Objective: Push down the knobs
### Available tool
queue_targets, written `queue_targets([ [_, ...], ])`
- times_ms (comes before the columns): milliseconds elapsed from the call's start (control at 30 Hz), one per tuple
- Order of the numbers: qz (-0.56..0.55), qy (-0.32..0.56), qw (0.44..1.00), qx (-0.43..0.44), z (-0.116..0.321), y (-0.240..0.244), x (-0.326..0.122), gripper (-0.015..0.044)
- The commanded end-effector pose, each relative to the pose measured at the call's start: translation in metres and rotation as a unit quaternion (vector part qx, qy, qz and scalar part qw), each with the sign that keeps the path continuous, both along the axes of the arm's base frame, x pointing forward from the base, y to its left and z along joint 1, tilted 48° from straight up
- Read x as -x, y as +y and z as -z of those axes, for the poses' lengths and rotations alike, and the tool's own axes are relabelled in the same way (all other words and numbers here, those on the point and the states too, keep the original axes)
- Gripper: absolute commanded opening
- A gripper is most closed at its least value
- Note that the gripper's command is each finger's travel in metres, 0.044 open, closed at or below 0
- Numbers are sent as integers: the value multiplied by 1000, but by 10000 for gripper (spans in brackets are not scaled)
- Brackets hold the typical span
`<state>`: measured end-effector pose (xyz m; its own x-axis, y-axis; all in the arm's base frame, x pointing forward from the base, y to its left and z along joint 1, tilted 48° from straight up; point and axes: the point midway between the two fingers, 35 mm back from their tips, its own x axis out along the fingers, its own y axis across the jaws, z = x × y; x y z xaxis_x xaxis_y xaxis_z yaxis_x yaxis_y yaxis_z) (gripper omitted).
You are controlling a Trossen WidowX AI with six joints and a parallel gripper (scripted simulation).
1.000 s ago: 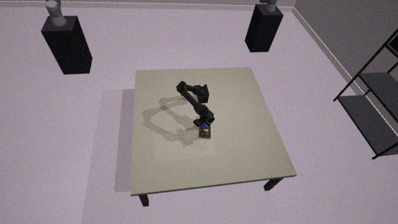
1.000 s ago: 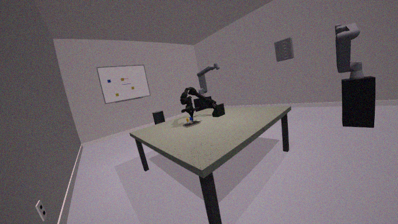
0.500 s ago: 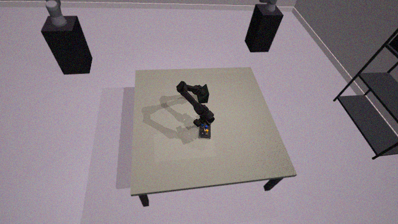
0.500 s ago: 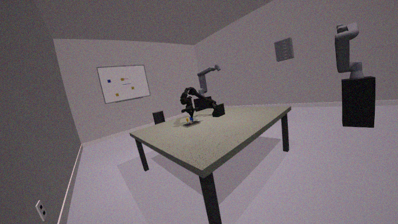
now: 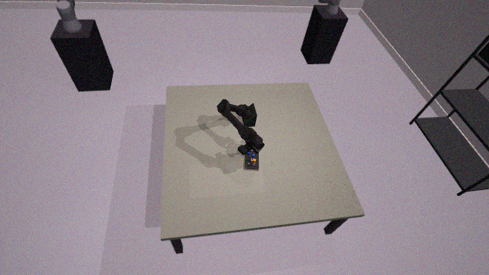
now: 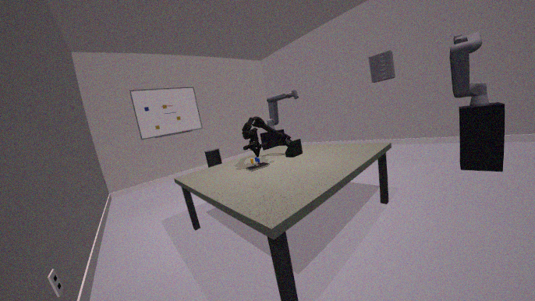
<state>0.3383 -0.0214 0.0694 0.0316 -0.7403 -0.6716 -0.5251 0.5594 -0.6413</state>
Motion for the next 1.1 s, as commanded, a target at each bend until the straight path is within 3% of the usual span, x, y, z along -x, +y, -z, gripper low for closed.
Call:
queue_targets([
  [0, 1, 0, 1000, 0, 1, -1, 0, 79],
  [167, 1, 0, 1000, 0, 1, -1, 0, 210],
  [433, -87, 44, 995, 10, -19, 16, -8, 0],
  [1067, -291, 286, 913, 25, -20, 25, -30, 0],
])
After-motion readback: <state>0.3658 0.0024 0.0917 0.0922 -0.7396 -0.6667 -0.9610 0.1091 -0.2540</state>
